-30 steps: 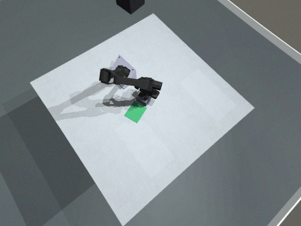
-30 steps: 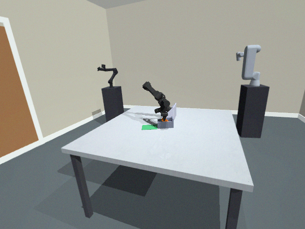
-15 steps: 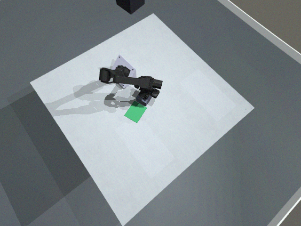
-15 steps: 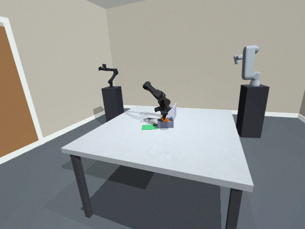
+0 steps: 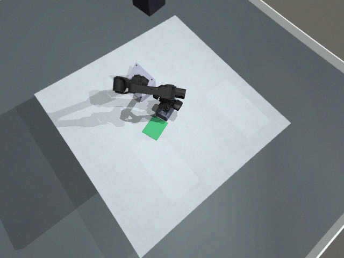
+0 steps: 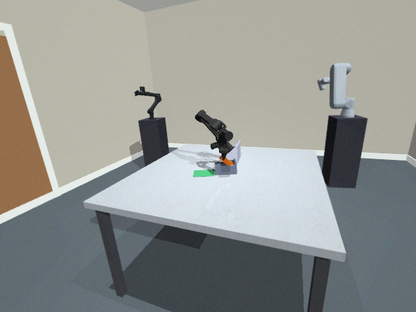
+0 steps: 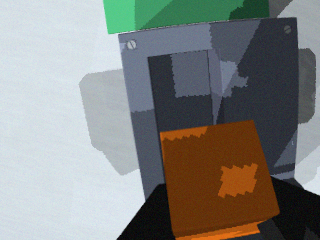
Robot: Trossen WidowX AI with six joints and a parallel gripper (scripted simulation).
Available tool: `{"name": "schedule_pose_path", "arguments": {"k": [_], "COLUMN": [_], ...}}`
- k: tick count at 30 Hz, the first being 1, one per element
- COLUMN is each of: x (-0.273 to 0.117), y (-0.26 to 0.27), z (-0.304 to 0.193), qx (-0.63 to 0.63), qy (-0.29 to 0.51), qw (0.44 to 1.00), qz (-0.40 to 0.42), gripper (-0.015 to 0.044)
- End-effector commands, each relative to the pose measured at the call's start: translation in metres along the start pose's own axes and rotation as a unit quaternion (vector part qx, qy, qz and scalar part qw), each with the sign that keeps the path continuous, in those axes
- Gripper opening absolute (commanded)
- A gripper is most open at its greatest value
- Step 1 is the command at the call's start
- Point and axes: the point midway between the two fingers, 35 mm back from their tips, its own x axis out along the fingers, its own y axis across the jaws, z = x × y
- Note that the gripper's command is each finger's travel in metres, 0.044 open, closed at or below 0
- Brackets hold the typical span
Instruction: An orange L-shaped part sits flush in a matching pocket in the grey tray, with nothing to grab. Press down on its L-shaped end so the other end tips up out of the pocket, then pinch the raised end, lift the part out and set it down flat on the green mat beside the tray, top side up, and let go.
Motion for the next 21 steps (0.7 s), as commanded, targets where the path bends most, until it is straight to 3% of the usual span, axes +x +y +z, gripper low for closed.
{"name": "schedule_pose_path", "arguments": {"k": [1,21], "x": [-0.008,-0.038], "y": [0.000,0.000], "z": [-0.001,-0.001], "qx": [0.001,0.001], "qy": [0.005,0.005], "qw": [1.000,1.000], "qz": [0.000,0.000], "gripper": [0.0000,0.0000]}}
